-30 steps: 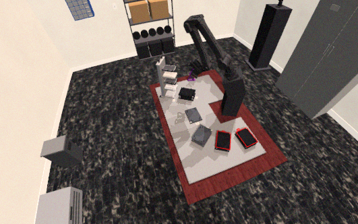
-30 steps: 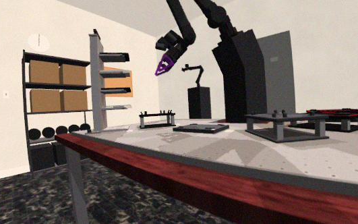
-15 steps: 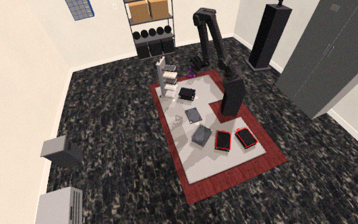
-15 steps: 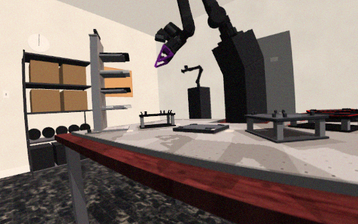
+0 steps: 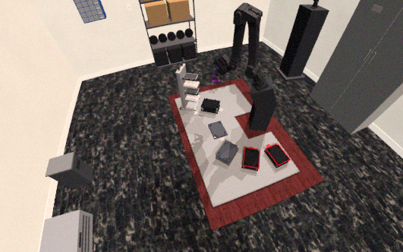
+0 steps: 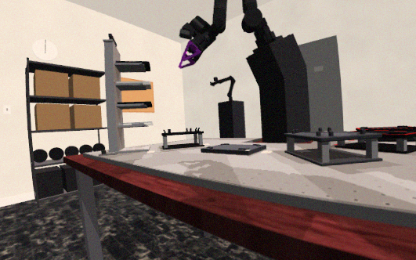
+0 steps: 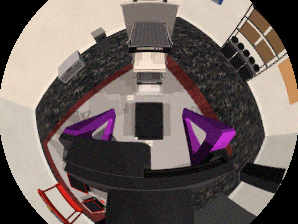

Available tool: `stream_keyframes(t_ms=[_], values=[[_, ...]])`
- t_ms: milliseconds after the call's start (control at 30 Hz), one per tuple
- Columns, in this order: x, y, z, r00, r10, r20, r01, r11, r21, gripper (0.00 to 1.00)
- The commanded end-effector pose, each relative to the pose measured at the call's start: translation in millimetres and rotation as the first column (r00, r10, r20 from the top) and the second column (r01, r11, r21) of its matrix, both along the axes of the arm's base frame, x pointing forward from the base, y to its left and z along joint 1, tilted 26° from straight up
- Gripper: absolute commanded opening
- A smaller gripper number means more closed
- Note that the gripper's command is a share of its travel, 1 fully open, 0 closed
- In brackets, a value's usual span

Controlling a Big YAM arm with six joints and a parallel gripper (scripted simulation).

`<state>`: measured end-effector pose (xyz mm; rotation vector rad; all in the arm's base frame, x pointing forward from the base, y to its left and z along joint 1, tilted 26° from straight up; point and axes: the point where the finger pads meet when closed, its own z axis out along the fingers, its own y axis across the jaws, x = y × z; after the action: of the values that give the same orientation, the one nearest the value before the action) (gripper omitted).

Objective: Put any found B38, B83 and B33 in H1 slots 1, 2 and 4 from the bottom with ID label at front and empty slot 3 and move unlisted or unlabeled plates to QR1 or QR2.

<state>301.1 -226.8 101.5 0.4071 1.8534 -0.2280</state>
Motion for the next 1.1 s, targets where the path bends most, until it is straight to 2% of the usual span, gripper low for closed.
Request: stream_keyframes(t_ms=[0, 267, 367, 467, 533, 567, 1067], values=[[-5.9, -5.5, 13.0, 1.000, -0.012, 0.002, 0.012, 1.000, -0.017, 1.00], [-11.4, -8.9, 51.3, 1.000, -0.012, 0.020, 0.012, 0.999, -0.039, 1.00], [-16.4, -3.5, 34.7, 1.000, -0.015, -0.006, 0.015, 1.000, -0.003, 1.00], [-15.6, -2.8, 32.9, 1.000, -0.012, -0.009, 0.012, 1.000, 0.002, 1.00], [-15.4, -2.6, 33.3, 1.000, -0.012, -0.007, 0.012, 1.000, 0.000, 1.00], [-12.4, -2.0, 41.9, 1.000, -0.006, 0.013, 0.007, 1.000, -0.017, 1.00], [-12.4, -2.0, 41.9, 1.000, -0.006, 0.013, 0.007, 1.000, -0.017, 1.00]])
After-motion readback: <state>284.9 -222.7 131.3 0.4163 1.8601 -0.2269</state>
